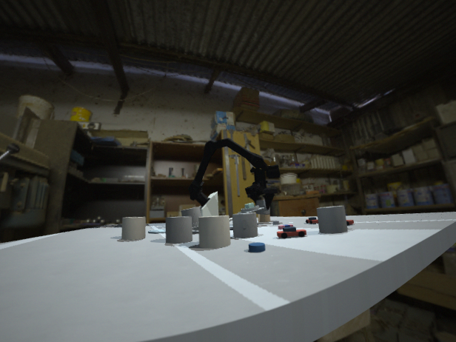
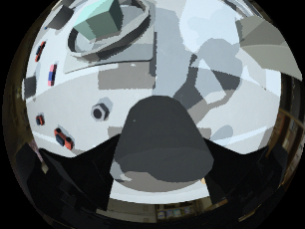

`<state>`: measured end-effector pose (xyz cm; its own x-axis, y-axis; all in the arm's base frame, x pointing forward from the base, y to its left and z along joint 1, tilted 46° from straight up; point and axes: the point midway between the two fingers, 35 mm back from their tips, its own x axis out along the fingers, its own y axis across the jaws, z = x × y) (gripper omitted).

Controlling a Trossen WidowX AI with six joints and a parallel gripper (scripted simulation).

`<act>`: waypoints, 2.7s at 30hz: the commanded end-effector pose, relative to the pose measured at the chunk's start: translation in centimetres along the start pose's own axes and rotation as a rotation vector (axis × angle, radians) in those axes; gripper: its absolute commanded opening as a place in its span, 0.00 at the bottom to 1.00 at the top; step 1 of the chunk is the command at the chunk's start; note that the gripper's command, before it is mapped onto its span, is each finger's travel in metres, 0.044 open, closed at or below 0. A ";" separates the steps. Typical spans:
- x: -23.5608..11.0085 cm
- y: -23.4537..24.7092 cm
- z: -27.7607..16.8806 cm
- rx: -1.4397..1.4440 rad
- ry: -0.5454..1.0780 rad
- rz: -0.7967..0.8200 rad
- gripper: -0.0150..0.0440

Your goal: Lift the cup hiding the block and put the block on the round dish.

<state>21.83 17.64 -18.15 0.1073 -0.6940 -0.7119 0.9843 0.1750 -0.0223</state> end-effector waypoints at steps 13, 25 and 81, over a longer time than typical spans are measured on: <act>3.8 -0.2 0.2 -0.009 -0.010 -0.004 0.25; 4.4 -0.2 0.3 -0.001 -0.009 -0.008 0.52; -2.8 5.6 11.5 -0.087 -0.017 -0.005 0.69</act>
<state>28.66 12.86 -7.90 0.1044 -0.7034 -0.7031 0.9709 0.2252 -0.0812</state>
